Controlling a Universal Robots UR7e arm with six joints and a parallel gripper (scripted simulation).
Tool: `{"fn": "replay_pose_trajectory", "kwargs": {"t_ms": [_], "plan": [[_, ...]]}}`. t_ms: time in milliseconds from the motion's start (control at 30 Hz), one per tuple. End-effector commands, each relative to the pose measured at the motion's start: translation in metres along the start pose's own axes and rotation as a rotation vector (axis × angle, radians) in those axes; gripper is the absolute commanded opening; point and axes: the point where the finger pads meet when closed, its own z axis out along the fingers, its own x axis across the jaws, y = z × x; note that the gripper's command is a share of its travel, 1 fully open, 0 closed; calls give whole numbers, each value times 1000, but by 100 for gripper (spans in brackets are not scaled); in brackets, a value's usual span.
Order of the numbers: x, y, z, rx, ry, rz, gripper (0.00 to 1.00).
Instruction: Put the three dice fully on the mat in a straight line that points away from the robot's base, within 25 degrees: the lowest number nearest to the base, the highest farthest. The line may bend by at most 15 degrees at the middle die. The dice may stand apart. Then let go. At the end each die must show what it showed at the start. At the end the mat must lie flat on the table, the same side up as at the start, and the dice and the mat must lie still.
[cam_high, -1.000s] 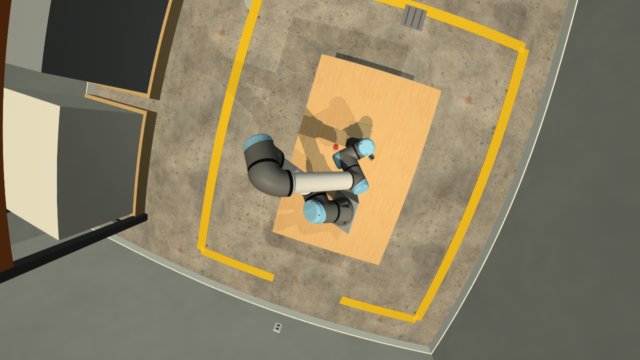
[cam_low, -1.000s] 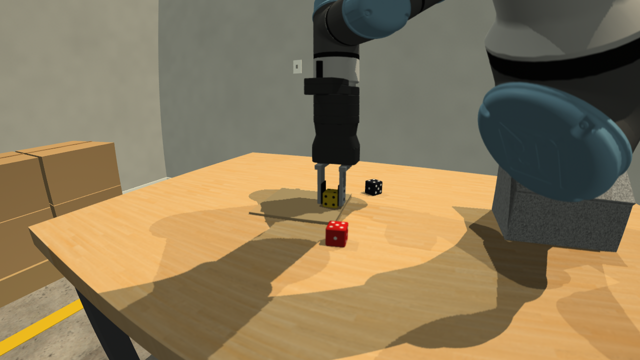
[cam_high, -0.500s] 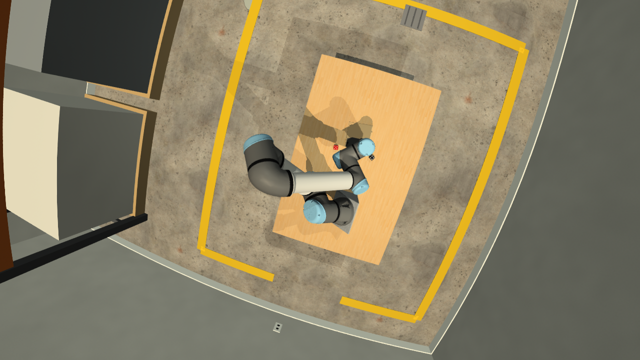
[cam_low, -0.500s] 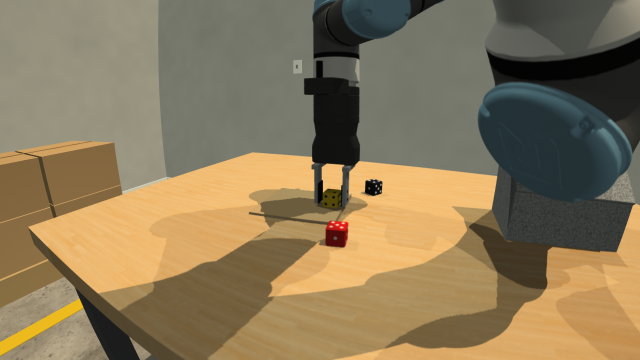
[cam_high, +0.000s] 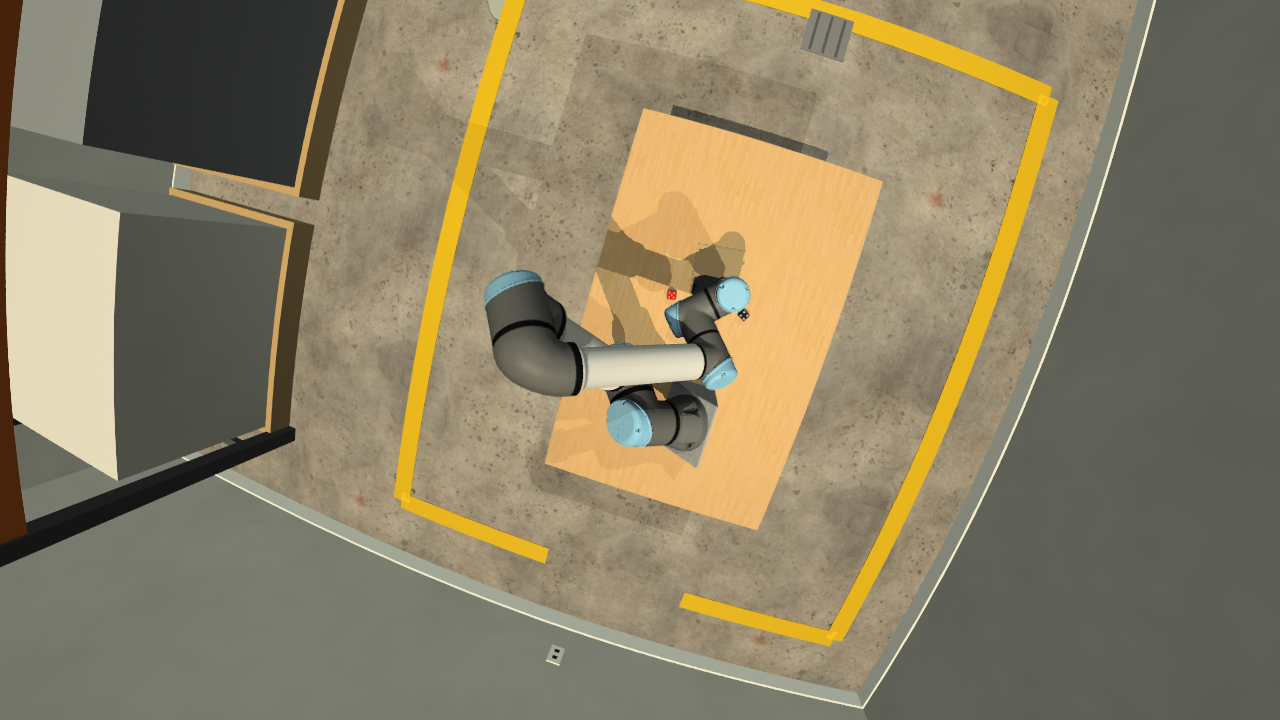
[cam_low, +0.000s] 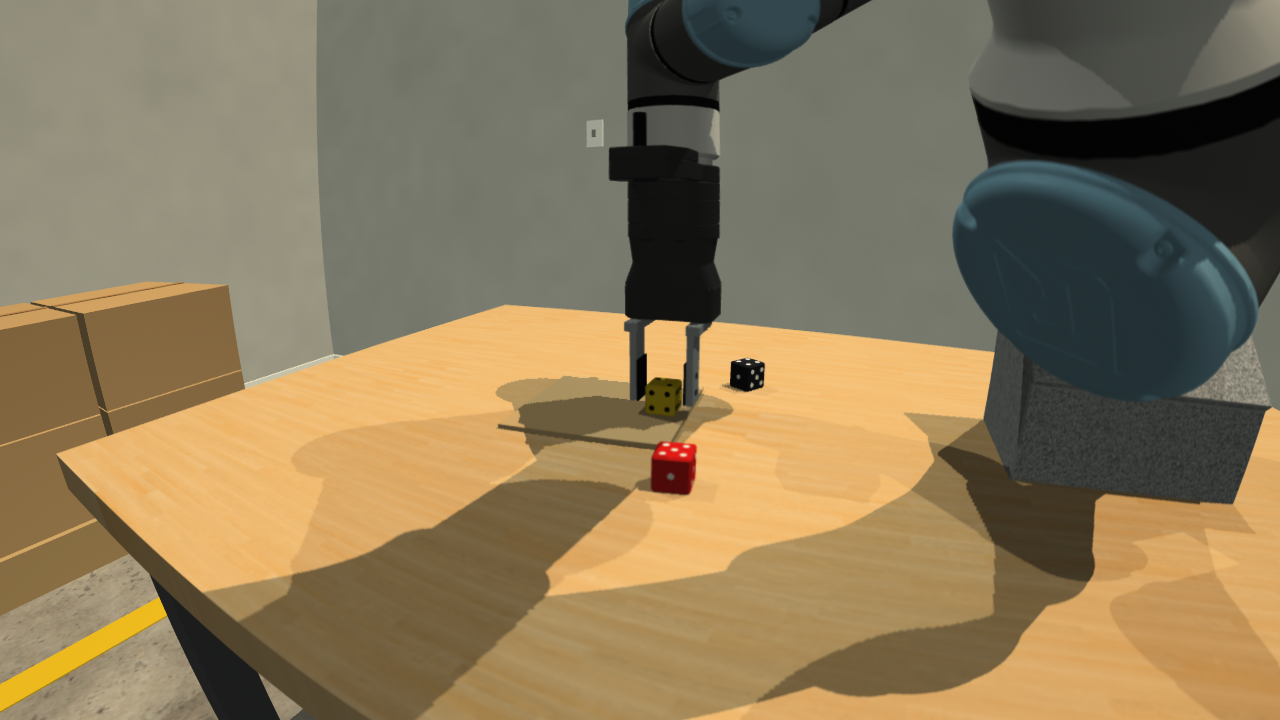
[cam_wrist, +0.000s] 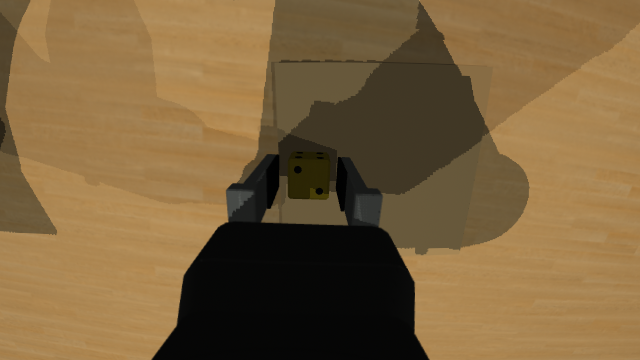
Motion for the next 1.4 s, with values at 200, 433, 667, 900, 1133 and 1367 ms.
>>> {"fn": "replay_pose_trajectory", "kwargs": {"t_ms": [200, 433, 667, 900, 1133, 1367], "plan": [[2, 2, -47, -6, 5, -3, 79], [2, 2, -78, -6, 5, -2, 79], [2, 2, -85, -6, 5, -2, 79], [1, 1, -84, -2, 3, -1, 100], [1, 1, -84, -3, 3, -1, 100], [1, 1, -84, -3, 3, -1, 100]]}}
